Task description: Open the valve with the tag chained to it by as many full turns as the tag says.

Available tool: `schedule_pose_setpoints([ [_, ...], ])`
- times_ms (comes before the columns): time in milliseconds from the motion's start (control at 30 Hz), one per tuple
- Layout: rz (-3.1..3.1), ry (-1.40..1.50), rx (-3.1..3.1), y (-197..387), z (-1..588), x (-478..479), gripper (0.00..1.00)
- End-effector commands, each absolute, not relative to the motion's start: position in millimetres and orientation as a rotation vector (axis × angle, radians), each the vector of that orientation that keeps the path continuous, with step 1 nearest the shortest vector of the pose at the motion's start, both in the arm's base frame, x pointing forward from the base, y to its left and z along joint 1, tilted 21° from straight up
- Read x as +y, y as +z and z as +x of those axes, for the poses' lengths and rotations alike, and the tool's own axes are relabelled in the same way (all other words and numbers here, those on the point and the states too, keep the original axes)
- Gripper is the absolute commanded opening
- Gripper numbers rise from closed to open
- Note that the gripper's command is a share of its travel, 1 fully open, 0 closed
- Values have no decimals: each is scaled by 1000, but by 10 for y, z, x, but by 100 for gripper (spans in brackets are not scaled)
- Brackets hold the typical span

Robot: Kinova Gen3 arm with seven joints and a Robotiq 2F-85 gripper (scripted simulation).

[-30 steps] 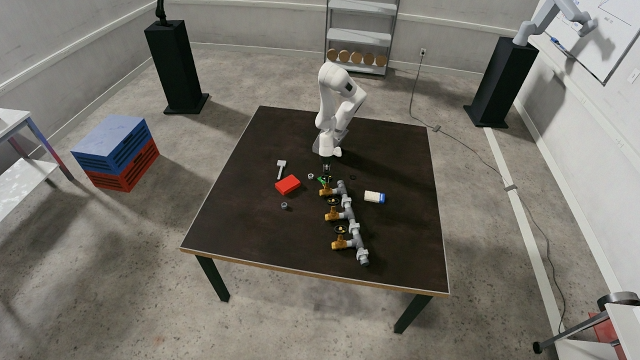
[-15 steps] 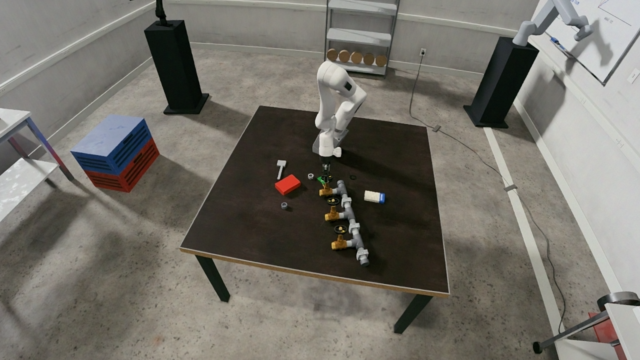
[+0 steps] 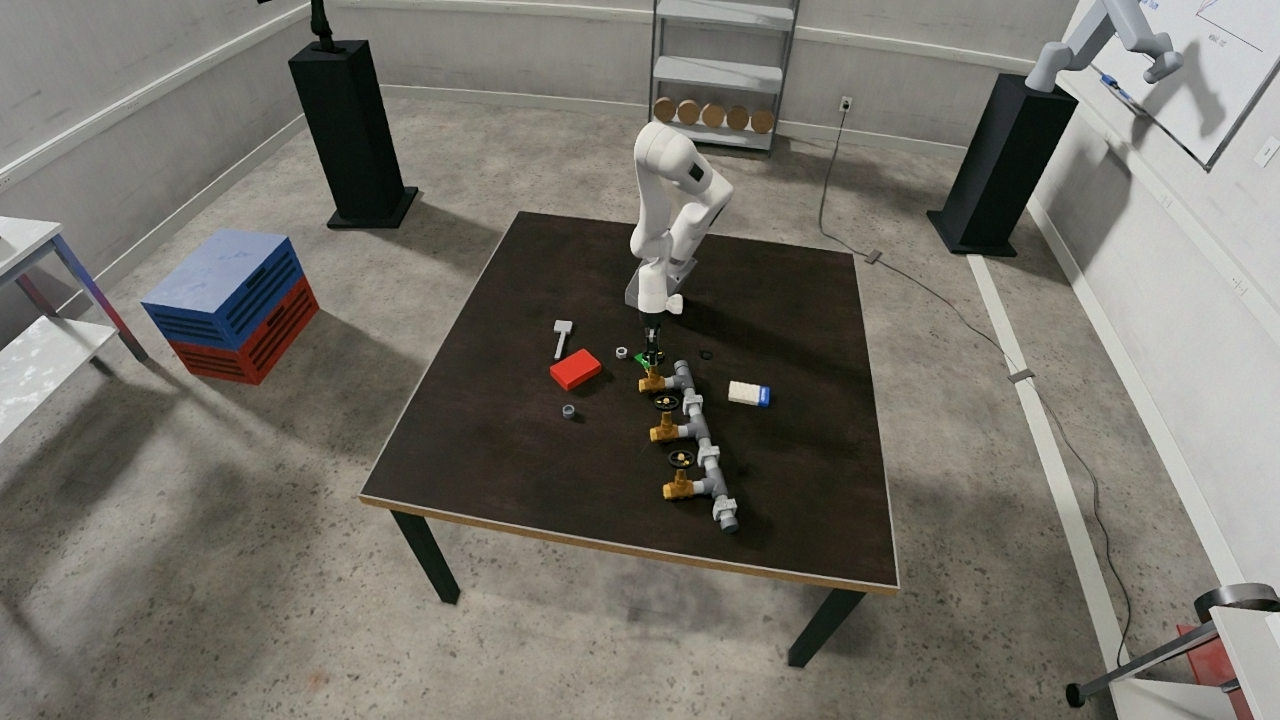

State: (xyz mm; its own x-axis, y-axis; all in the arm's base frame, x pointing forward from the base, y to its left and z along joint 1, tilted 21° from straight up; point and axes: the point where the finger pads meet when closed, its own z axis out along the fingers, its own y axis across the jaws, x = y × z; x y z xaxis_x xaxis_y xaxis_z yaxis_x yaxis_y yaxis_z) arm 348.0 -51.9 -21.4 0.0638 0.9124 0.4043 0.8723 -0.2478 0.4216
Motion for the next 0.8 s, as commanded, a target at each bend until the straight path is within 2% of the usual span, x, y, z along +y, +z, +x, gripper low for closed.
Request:
schedule_pose_setpoints([
  [0,2241,939,1884,-213,3484,-521,68],
  [767,2226,937,1897,-213,3484,-521,68],
])
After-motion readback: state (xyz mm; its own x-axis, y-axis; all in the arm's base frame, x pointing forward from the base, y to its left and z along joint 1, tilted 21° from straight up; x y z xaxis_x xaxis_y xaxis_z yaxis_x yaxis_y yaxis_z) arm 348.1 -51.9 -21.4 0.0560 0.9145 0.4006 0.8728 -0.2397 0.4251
